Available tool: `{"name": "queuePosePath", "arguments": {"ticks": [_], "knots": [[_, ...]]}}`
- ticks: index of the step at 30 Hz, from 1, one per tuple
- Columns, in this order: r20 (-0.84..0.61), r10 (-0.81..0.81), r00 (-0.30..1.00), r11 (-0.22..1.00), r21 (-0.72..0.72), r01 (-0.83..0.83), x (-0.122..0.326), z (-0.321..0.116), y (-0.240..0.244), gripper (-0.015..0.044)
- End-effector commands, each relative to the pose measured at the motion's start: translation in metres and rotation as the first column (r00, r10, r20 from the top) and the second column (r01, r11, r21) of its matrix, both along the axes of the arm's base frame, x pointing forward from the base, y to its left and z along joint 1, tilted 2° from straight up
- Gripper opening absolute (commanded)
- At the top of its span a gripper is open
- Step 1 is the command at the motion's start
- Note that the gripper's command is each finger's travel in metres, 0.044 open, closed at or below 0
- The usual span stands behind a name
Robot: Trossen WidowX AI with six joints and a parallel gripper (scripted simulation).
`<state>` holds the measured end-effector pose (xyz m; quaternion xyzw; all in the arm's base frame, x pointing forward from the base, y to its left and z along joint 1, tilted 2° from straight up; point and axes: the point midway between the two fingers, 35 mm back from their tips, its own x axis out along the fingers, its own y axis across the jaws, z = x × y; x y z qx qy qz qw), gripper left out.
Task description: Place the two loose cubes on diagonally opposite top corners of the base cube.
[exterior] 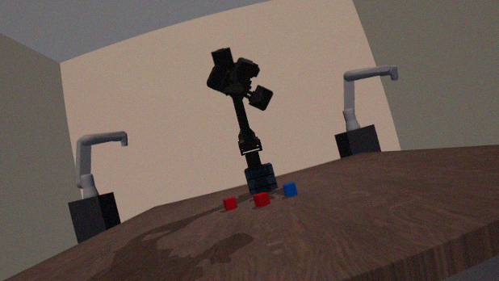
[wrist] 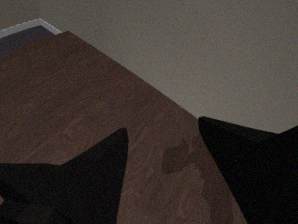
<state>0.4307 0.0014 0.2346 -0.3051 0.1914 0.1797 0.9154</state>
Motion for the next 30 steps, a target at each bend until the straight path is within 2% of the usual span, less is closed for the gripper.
{"name": "queuePosePath", "arguments": {"ticks": [1, 10, 20, 25, 30], "knots": [[-0.164, -0.096, 0.982, 0.995, -0.021, 0.094, -0.015, -0.039, -0.031, 0.0265], [-0.468, -0.260, 0.845, 0.964, -0.080, 0.253, -0.066, -0.100, -0.082, 0.0265], [-0.742, -0.360, 0.566, 0.916, -0.166, 0.365, -0.145, -0.147, -0.119, 0.0265], [-0.830, -0.368, 0.418, 0.898, -0.201, 0.391, -0.183, -0.158, -0.127, 0.0265], [-0.833, -0.368, 0.412, 0.897, -0.202, 0.392, -0.185, -0.159, -0.127, 0.0265]]}}
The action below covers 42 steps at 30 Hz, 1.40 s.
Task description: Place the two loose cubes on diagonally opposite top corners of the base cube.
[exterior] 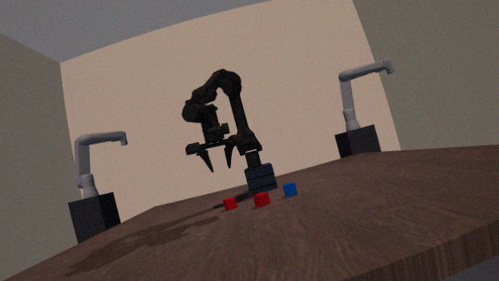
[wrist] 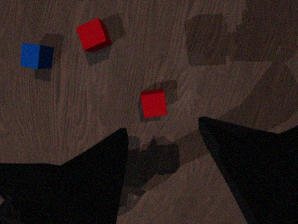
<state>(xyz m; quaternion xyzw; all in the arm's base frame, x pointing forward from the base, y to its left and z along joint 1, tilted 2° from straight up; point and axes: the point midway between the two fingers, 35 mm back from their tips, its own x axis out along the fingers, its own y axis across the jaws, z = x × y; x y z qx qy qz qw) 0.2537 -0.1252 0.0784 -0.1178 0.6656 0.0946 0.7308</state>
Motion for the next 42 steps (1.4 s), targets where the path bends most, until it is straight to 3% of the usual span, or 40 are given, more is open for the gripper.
{"name": "queuePosePath", "arguments": {"ticks": [1, 4, 10, 42], "knots": [[-0.036, -0.004, 0.999, 1.000, 0.004, 0.004, -0.008, -0.003, -0.001, 0.0265], [-0.035, -0.004, 0.999, 1.000, 0.004, 0.004, -0.007, -0.009, -0.001, 0.0265], [-0.036, -0.004, 0.999, 1.000, 0.004, 0.004, -0.004, -0.063, -0.002, 0.0265], [-0.036, -0.004, 0.999, 1.000, 0.004, 0.004, -0.002, -0.109, -0.002, 0.0265]]}}
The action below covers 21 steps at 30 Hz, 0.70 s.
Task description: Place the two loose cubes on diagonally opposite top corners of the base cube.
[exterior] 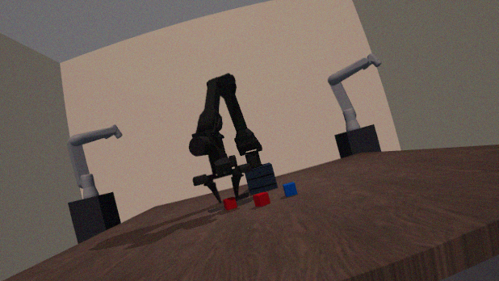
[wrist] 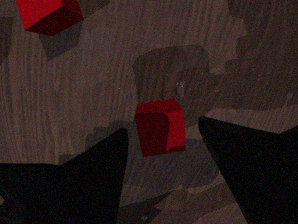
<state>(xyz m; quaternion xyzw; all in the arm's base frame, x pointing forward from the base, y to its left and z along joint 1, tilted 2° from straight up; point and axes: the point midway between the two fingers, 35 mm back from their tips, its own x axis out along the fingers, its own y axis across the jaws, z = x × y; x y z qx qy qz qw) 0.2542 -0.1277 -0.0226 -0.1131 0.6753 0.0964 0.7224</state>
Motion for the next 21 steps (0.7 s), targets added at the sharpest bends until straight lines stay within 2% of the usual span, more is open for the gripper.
{"name": "queuePosePath", "arguments": {"ticks": [1, 4, 10, 21], "knots": [[-0.009, 0.001, 1.000, 1.000, -0.001, -0.001, -0.002, -0.009, 0.001, 0.0265], [-0.010, 0.001, 1.000, 1.000, -0.001, -0.001, -0.002, -0.012, 0.001, 0.0265], [-0.010, 0.001, 1.000, 1.000, -0.001, -0.001, -0.002, -0.012, 0.001, 0.0107], [-0.009, 0.001, 1.000, 1.000, -0.001, -0.001, 0.000, 0.007, -0.001, 0.0105]]}}
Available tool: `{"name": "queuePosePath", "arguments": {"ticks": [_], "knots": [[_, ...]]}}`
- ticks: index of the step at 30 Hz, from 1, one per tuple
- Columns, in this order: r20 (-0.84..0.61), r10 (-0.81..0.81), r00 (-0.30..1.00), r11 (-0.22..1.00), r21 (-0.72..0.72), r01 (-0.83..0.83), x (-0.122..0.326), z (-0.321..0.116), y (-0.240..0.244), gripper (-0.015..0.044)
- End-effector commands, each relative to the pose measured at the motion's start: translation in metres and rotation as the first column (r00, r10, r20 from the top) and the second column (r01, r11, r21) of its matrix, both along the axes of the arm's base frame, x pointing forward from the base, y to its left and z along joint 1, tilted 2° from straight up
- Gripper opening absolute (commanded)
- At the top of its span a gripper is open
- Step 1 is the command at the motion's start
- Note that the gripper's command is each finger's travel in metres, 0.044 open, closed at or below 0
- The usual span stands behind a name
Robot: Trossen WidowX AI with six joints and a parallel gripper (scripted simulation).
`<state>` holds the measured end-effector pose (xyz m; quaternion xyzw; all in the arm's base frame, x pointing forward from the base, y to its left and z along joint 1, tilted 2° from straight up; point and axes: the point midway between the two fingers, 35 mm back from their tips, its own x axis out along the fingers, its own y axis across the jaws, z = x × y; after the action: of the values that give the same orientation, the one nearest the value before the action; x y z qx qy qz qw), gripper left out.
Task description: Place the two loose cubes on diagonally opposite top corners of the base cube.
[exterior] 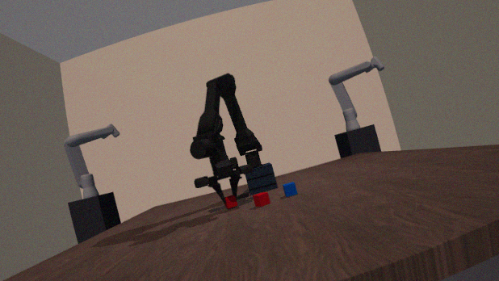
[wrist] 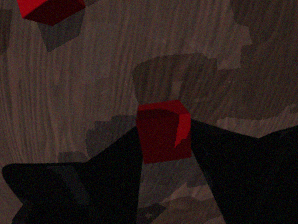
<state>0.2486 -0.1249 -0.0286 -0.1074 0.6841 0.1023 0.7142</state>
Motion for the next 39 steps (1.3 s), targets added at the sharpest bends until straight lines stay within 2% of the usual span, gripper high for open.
{"name": "queuePosePath", "arguments": {"ticks": [1, 29, 39], "knots": [[0.017, 0.000, 1.000, 1.000, -0.014, 0.000, 0.006, 0.016, -0.004, 0.0105], [0.017, 0.000, 1.000, 1.000, -0.014, 0.000, -0.002, 0.102, -0.001, 0.0105], [0.015, 0.025, 1.000, 1.000, -0.012, -0.025, 0.002, 0.103, 0.006, 0.0105]]}}
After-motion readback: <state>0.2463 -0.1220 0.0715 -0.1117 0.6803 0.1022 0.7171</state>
